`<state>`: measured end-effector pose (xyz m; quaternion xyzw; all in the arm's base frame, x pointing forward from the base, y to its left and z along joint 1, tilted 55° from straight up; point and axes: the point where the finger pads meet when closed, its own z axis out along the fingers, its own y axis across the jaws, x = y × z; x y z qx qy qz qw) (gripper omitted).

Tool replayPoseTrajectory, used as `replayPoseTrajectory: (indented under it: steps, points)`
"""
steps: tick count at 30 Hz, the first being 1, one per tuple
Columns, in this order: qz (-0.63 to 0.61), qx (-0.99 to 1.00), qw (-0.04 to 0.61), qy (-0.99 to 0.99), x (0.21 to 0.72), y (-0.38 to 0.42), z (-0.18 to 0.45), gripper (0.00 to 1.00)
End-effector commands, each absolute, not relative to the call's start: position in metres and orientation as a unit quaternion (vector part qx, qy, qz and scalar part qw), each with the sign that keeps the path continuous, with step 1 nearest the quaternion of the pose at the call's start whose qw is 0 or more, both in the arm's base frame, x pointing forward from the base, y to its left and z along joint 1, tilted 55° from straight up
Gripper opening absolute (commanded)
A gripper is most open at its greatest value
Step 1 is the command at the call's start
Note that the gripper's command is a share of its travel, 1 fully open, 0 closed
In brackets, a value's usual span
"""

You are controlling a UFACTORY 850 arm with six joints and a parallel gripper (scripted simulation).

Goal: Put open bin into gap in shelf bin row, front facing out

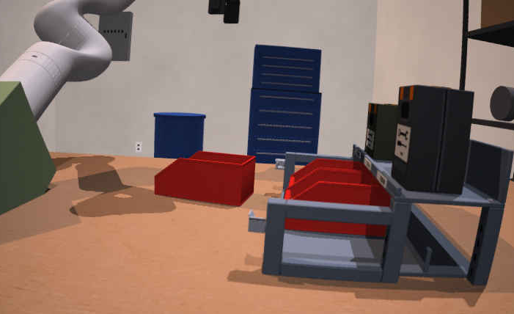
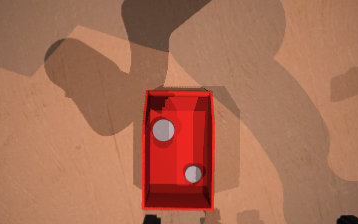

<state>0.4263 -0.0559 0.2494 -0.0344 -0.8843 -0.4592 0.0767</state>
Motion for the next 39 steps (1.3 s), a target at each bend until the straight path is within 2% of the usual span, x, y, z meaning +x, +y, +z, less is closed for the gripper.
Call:
replayPoseTrajectory:
  steps: [1, 8, 13, 25, 30, 39]
  points:
    - [-0.459, -0.036, 0.076, -0.885, 0.425, -0.049, 0.261, 1.00]
    - [-0.459, -0.036, 0.076, -0.885, 0.425, -0.049, 0.261, 1.00]
    - [-0.459, -0.036, 0.076, -0.885, 0.420, -0.005, 0.229, 1.00]
    - [-0.459, -0.036, 0.076, -0.885, 0.420, -0.005, 0.229, 1.00]
    - [-0.459, -0.036, 0.076, -0.885, 0.414, 0.039, 0.198, 1.00]
    - [-0.459, -0.036, 0.076, -0.885, 0.414, 0.039, 0.198, 1.00]
